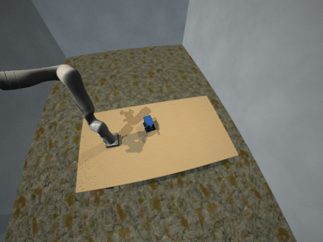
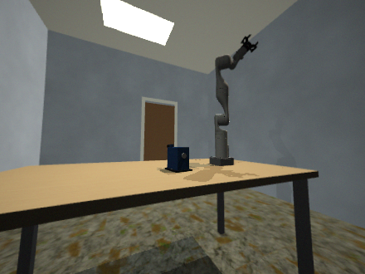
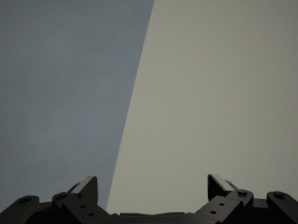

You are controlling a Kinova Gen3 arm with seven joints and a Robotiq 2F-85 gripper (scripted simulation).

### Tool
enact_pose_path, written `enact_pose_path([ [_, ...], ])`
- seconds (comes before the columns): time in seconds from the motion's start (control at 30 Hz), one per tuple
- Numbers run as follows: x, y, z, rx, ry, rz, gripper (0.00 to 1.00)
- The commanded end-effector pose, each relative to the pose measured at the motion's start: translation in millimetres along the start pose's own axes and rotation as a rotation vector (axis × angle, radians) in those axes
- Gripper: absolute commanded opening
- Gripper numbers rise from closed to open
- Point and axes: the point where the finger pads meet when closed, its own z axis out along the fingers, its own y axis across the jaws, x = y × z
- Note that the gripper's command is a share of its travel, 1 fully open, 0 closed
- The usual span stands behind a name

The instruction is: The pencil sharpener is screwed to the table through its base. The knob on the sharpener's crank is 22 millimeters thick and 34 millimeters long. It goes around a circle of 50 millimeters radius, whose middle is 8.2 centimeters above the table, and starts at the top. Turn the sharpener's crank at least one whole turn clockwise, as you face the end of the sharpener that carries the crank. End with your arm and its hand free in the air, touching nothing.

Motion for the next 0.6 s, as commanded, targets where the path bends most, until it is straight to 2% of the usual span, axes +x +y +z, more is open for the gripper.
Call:
enact_pose_path([
  [0.0,2.2,-0.1,-0.3,0.000,0.002,0.001,1.00],
  [0.13,2.2,-0.1,-0.3,0.000,0.002,0.001,1.00],
  [0.17,39.2,6.6,-11.5,-0.008,0.080,0.037,1.00],
  [0.37,39.2,6.6,-11.5,-0.008,0.080,0.037,1.00],
  [0.4,75.6,14.5,-25.2,-0.016,0.158,0.073,1.00],
  [0.57,75.6,14.5,-25.2,-0.016,0.158,0.073,1.00],
])
